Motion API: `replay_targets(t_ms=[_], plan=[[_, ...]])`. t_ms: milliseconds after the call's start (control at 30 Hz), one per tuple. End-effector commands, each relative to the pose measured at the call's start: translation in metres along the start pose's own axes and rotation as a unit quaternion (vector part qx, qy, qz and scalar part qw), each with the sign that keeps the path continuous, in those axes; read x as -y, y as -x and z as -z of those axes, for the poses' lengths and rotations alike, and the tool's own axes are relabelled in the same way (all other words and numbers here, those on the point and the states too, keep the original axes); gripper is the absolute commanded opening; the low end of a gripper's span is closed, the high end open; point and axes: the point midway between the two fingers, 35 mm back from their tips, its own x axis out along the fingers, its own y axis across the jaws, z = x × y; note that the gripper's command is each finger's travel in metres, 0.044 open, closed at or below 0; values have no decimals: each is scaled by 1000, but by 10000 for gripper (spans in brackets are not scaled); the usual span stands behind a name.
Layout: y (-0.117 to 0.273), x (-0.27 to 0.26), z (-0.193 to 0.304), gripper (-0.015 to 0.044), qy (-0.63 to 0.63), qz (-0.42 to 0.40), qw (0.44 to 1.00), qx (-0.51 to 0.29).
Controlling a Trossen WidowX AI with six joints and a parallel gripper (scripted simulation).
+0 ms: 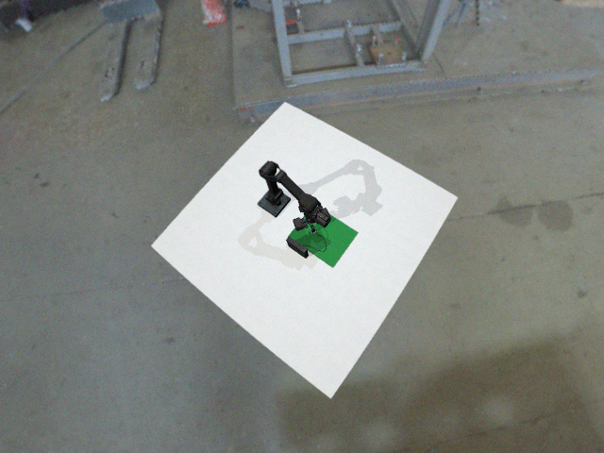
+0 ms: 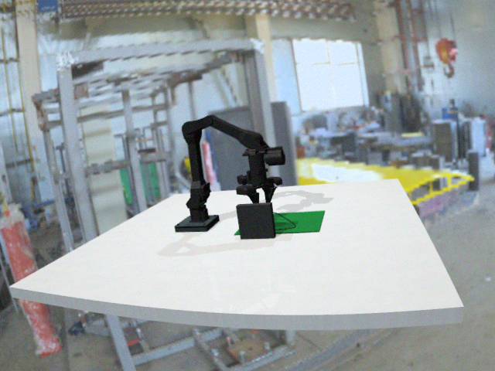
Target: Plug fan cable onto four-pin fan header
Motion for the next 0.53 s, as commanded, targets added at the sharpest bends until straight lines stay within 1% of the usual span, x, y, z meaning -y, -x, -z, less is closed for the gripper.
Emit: replay_targets(t_ms=[0,100,233,367,500], plan=[[13,-1,-1,260,-2,0,1000,2],[15,0,-11,260,-2,0,1000,3],[19,-5,-64,260,-2,0,1000,5],[15,-19,-113,260,-2,0,1000,7],[14,-22,-120,260,-2,0,1000,8]])
